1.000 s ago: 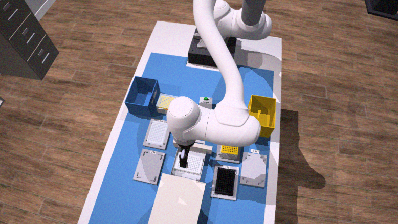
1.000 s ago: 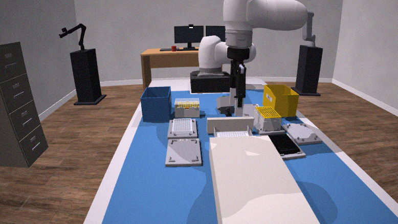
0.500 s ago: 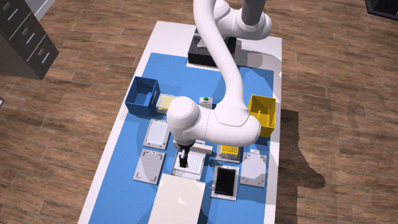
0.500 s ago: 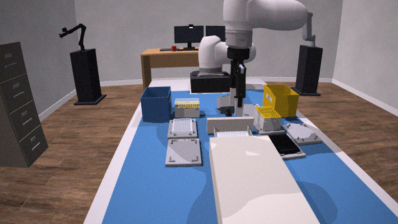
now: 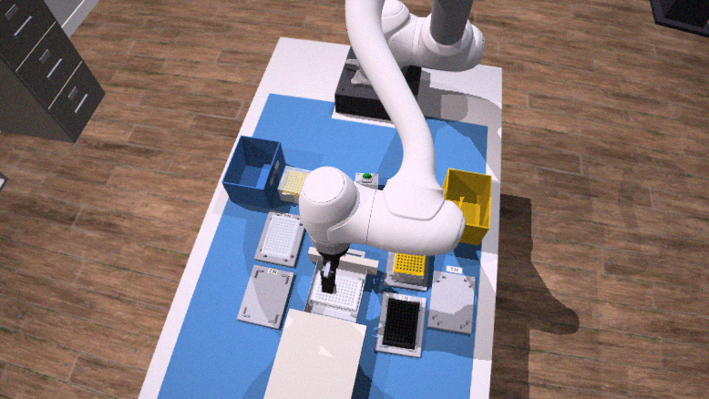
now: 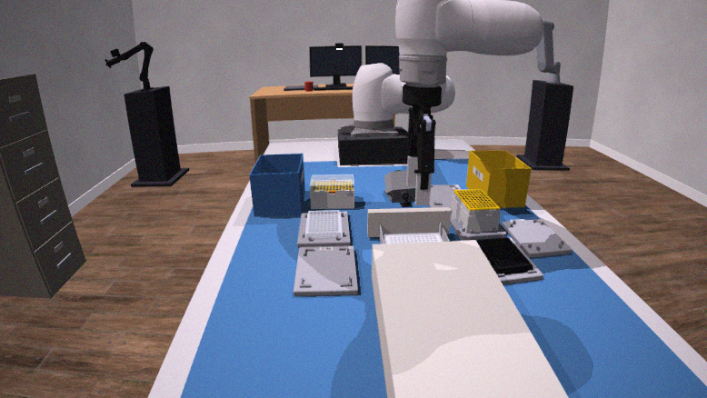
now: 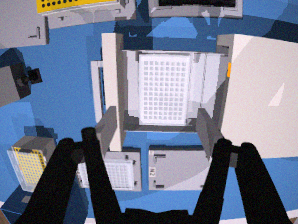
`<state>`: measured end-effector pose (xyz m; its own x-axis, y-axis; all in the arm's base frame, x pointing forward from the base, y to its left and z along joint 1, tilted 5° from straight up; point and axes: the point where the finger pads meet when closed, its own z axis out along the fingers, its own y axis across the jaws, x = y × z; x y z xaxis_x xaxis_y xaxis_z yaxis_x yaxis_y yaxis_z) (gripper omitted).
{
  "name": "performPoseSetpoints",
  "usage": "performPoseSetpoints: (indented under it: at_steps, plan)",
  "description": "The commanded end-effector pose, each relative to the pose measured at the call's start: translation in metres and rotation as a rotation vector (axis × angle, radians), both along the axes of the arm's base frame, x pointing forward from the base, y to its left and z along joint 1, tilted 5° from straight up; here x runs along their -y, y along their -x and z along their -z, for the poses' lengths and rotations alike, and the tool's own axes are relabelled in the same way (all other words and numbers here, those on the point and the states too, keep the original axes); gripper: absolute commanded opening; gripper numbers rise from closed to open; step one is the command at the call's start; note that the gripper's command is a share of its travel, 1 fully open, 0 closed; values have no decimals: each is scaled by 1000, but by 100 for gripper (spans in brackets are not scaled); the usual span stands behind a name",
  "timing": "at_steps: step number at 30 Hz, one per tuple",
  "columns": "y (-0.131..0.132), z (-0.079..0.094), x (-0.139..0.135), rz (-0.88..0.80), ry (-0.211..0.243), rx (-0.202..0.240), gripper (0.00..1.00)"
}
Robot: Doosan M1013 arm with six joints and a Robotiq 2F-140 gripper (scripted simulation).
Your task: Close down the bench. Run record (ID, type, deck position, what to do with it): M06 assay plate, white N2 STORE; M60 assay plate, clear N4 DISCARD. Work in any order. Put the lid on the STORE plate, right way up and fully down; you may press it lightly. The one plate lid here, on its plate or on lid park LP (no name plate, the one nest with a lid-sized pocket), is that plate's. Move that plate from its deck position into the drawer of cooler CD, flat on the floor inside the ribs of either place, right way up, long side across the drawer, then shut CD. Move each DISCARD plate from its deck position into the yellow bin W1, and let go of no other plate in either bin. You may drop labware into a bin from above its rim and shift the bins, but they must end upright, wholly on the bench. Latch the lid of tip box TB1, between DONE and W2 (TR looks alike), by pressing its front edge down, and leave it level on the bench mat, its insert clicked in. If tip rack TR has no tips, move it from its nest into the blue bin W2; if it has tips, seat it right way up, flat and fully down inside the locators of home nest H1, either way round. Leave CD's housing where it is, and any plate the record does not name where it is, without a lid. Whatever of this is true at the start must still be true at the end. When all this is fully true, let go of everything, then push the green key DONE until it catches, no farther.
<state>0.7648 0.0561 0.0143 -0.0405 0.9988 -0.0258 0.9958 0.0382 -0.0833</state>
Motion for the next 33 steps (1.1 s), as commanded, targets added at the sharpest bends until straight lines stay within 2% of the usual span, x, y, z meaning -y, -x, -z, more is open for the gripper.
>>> performPoseSetpoints:
  at_steps: [1,16,18,22,23,33]
  plan:
    - [7,1,0,0,0,0,64]
    - [66,9,3,0,0,0,57]
    - [66,9,3,0,0,0,57]
    - [82,11,4,0,0,0,55]
    - [86,12,4,0,0,0,0]
    - [125,18,6,0,0,0,0]
